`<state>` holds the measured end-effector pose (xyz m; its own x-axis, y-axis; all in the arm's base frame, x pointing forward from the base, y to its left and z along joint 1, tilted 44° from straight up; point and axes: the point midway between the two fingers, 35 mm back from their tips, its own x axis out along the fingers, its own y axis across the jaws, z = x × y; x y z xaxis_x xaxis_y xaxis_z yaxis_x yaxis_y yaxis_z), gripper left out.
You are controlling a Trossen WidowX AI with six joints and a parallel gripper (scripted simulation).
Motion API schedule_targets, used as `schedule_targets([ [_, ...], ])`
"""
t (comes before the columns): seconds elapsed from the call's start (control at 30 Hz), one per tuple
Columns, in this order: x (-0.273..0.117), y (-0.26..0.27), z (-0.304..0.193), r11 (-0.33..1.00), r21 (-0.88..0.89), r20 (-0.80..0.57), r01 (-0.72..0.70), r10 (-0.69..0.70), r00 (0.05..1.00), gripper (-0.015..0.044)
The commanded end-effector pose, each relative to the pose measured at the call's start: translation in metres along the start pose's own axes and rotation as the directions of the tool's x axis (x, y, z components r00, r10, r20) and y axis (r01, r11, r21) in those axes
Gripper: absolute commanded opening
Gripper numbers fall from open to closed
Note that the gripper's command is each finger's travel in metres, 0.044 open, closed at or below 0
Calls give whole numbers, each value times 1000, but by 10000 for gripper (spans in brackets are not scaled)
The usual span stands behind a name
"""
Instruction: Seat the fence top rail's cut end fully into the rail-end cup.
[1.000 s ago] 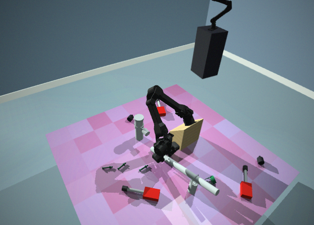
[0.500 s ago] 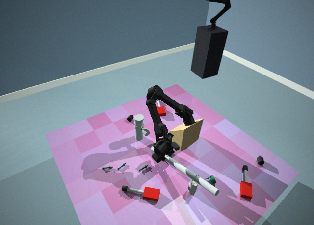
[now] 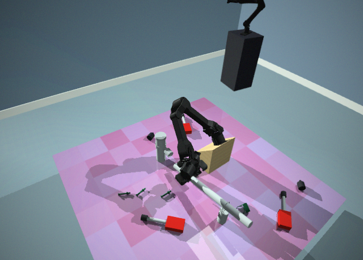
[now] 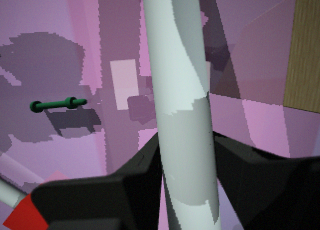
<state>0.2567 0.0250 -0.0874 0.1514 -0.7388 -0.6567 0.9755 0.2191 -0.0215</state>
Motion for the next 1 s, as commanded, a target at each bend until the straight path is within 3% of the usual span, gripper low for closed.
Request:
schedule_targets([
  [0.0,-17,3,8,1000,-8,66,-14,14,998,0],
  [0.27,-44,6,22,999,-12,165,-33,35,986,0],
  [0.97,-40,5,20,1000,-8,149,-18,19,989,0],
])
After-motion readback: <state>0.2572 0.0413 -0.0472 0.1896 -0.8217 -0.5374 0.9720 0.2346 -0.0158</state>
